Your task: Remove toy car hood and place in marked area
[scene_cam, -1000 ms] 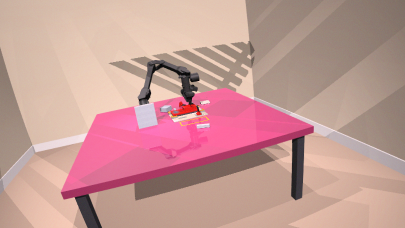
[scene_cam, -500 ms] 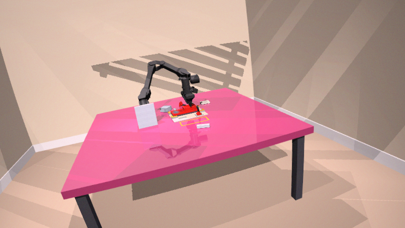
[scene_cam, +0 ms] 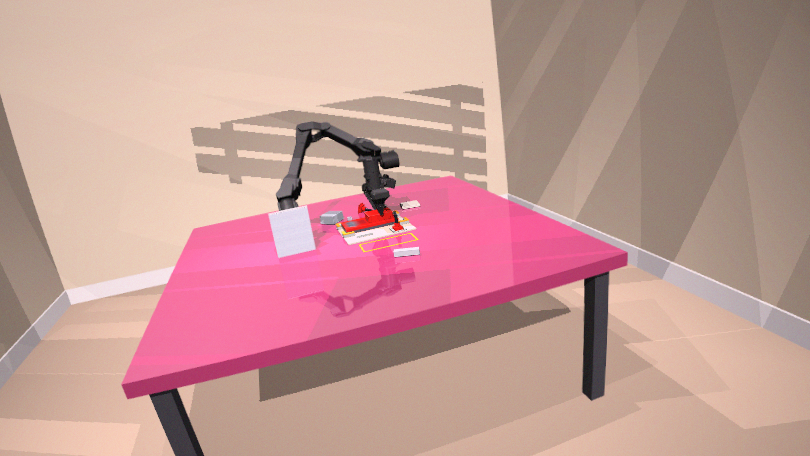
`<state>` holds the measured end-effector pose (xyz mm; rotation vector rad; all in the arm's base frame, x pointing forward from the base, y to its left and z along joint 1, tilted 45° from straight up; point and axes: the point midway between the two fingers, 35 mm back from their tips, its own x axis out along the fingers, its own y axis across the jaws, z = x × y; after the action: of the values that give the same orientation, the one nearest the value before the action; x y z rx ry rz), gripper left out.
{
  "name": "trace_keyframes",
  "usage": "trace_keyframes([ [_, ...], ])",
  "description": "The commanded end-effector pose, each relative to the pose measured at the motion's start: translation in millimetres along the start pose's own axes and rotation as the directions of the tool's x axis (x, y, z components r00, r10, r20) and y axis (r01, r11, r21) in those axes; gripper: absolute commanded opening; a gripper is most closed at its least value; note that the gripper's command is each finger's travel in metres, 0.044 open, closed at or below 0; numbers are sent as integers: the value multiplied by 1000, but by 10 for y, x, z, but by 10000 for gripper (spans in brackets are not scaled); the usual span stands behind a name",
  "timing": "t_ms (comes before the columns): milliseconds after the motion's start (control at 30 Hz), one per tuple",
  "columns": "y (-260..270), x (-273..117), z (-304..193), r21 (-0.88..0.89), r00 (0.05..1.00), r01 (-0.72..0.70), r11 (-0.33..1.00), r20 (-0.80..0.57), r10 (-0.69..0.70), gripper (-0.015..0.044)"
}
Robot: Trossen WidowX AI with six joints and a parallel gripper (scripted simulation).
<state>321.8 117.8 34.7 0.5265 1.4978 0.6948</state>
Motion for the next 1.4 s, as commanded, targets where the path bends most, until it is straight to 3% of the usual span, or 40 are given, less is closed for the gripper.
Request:
trace_keyframes([
  [0, -9, 33, -8, 8, 1000, -4, 1000, -4, 4, 440],
  [867, -6, 160, -10, 8, 1000, -5, 1000, -4, 5, 440],
  [967, 3, 132, 0, 0, 1000, -1, 1000, 0, 1, 361],
  [1300, 3, 132, 0, 0, 1000, -1, 1000, 0, 1, 295],
  [1367, 3, 128, 0, 0, 1000, -1, 1000, 0, 1, 242],
])
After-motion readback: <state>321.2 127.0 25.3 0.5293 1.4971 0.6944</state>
